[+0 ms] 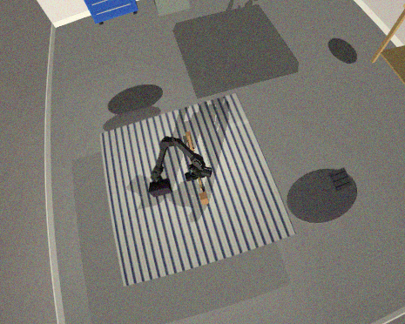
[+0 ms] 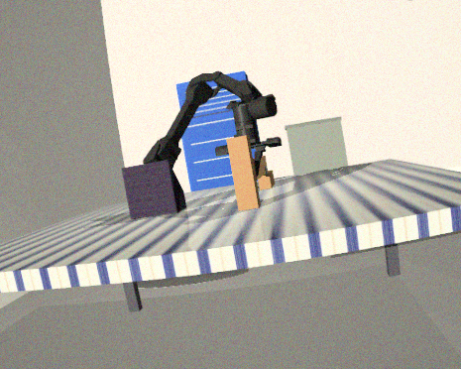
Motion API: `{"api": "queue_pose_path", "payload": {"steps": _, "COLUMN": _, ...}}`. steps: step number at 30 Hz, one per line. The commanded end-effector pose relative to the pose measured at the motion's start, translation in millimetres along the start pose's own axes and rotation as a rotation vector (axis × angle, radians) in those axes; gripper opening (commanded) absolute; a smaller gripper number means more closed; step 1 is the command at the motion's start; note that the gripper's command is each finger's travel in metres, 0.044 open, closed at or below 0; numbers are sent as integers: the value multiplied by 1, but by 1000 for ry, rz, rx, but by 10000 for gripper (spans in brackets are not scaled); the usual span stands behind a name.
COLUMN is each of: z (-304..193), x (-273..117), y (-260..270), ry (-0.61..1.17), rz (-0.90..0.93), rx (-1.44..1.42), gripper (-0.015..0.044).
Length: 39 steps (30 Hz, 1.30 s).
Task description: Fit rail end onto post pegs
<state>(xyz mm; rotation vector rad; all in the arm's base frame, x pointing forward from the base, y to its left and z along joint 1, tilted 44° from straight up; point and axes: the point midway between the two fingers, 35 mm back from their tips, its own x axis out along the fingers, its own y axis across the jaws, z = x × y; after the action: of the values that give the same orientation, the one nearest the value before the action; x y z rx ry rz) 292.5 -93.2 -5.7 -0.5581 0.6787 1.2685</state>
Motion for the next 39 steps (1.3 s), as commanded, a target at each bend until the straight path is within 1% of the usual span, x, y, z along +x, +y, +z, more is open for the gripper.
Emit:
{"api": "queue_pose_path", "payload": {"steps": 1, "z": 1, "x": -2, "y": -1, "ry": 3, "rz": -8, "rx": 0, "gripper": 0}}
{"api": "queue_pose_path", "payload": {"steps": 39, "z": 2, "x": -1, "y": 0, "ry": 3, "rz": -8, "rx": 0, "gripper": 0}}
